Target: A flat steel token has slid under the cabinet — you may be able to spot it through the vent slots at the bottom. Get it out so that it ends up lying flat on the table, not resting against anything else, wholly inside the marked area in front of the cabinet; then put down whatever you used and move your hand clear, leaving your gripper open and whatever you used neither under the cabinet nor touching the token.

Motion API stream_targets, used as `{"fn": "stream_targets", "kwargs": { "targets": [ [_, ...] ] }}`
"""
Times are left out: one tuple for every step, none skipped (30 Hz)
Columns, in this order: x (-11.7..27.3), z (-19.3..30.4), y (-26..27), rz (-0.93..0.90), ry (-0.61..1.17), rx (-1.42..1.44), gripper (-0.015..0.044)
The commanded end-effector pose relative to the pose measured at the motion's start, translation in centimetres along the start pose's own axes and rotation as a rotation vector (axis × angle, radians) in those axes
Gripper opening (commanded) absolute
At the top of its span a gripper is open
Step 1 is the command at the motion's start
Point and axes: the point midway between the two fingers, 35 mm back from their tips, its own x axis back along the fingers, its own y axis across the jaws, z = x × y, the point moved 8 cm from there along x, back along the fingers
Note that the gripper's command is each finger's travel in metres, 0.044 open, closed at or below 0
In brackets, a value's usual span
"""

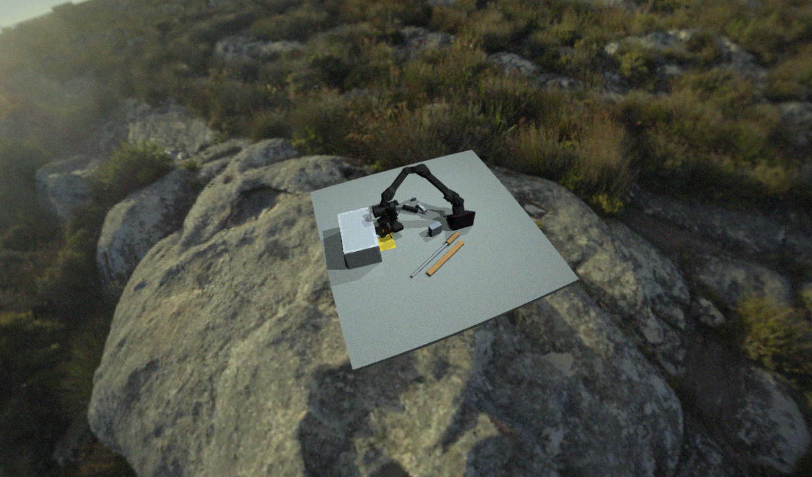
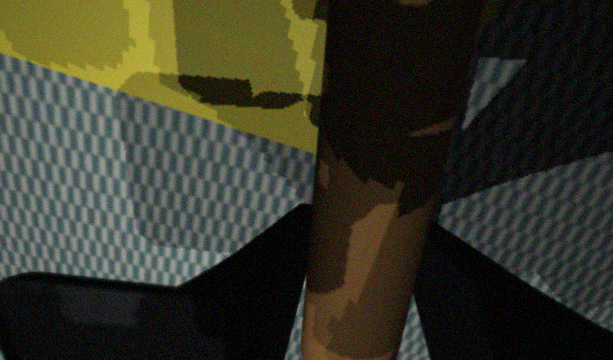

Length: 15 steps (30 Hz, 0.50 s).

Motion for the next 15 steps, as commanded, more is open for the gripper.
{"fn": "stream_targets", "kwargs": {
  "targets": [
    [-0.1, 0.5, 0.1, -0.004, 0.003, 0.001, 0.0],
    [-0.1, 0.6, 0.1, -0.004, 0.003, 0.001, 0.0],
    [-0.1, 0.7, 0.1, -0.004, 0.003, 0.001, 0.0],
    [-0.1, 0.8, 0.1, -0.004, 0.003, 0.001, 0.0],
    [-0.1, 0.8, 0.1, -0.004, 0.003, 0.001, 0.0],
    [-0.1, 0.9, 0.1, -0.004, 0.003, 0.001, 0.0],
    [-0.1, 1.0, 0.1, -0.004, 0.004, 0.001, 0.0],
    [-0.1, 1.1, 0.0, -0.004, 0.004, 0.001, 0.0],
    [-0.1, 1.2, 0.0, -0.004, 0.004, 0.001, 0.0],
    [-0.1, 1.3, 0.0, -0.004, 0.004, 0.001, 0.0],
    [-0.1, 1.4, 0.0, -0.004, 0.004, 0.001, 0.0],
    [-0.1, 1.5, 0.0, -0.004, 0.004, 0.001, 0.0],
    [-0.1, 1.6, 0.0, -0.004, 0.004, 0.001, 0.0],
    [-0.1, 1.6, 0.0, -0.004, 0.004, 0.001, 0.0],
    [-0.1, 1.7, 0.0, -0.004, 0.004, 0.001, 0.0]
  ]
}}
